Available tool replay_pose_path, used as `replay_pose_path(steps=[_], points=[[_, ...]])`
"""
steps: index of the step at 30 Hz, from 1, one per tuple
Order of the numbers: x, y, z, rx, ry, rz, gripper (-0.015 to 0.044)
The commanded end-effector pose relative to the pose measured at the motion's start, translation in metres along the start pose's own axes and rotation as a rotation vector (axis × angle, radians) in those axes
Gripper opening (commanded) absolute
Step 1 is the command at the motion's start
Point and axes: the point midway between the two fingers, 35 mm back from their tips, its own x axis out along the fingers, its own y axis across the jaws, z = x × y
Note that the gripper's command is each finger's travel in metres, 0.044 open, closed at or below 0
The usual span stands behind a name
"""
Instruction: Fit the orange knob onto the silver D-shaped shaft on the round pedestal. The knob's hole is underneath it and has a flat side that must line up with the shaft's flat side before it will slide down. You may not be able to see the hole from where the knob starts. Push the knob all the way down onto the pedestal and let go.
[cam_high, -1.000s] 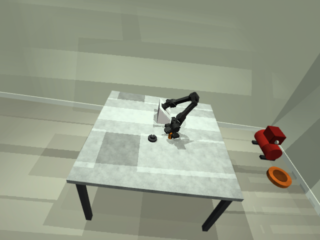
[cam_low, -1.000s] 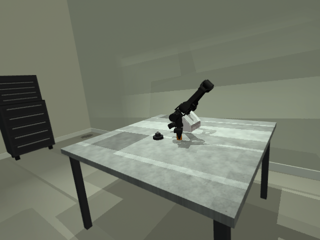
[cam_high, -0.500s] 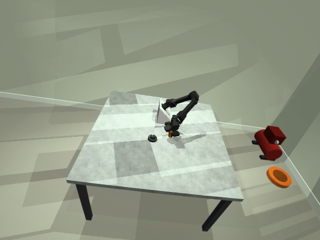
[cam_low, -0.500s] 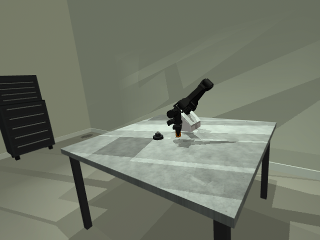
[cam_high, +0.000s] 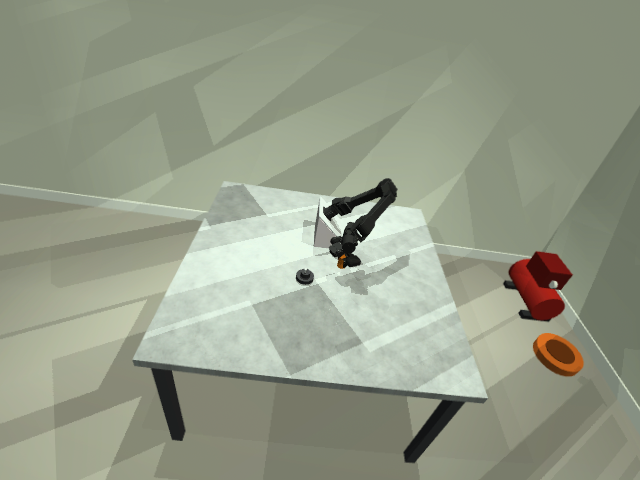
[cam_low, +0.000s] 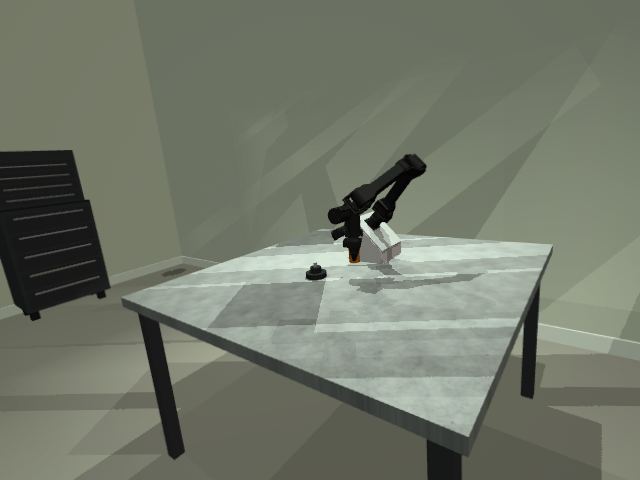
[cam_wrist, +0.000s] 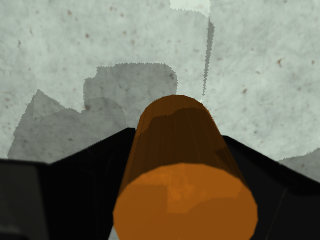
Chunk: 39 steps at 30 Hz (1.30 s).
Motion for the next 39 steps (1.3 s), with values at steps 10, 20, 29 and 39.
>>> replay_pose_path(steps=[10, 20, 29, 39], points=[[-0.041, 0.001, 0.003, -0.005, -0.003, 0.004, 0.0], [-0.068, 0.0, 0.003, -0.005, 0.004, 0.007, 0.0], [-0.065, -0.001, 0.019, -0.013, -0.001, 0.006, 0.0], [-0.057, -0.003, 0.049, -0.013, -0.004, 0.005, 0.0]])
